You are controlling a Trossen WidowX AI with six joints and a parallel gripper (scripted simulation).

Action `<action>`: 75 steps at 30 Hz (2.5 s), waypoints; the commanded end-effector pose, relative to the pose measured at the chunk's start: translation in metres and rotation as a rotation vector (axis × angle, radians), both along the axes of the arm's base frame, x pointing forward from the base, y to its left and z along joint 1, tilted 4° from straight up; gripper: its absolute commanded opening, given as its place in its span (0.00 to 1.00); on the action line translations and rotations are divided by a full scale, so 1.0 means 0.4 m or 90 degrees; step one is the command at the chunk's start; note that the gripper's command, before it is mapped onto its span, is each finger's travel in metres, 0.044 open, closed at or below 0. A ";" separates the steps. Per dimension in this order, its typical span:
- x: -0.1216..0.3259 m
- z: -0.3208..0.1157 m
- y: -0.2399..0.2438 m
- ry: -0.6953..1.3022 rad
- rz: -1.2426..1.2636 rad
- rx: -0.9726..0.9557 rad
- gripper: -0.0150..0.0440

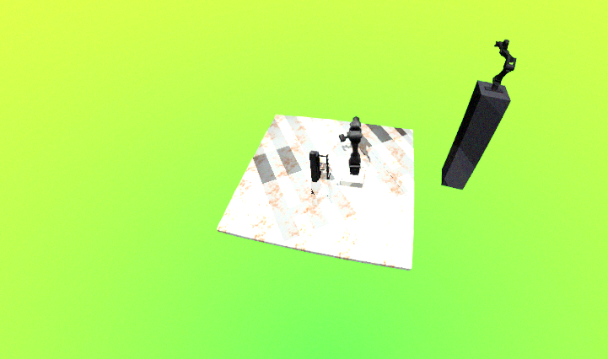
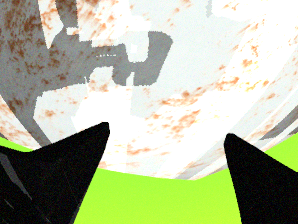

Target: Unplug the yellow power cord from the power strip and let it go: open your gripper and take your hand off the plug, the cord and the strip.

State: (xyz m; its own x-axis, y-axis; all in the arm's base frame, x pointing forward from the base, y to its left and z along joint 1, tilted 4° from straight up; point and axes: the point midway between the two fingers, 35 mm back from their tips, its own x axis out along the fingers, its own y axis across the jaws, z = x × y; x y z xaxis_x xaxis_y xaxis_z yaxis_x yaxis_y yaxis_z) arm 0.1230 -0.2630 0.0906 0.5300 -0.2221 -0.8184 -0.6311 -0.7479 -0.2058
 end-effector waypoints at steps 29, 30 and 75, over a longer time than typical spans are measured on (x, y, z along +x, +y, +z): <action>0.400 0.057 0.550 0.344 1.448 -0.428 0.53; 0.400 0.057 0.550 0.344 1.448 -0.428 0.53; 0.394 0.041 0.651 0.342 1.448 -0.427 0.53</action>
State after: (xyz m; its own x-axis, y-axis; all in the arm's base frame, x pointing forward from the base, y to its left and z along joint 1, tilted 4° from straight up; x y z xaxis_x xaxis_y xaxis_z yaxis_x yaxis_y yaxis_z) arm 0.2812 -0.0028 0.1108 0.0840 -0.0229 -0.9962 0.9935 0.0793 0.0820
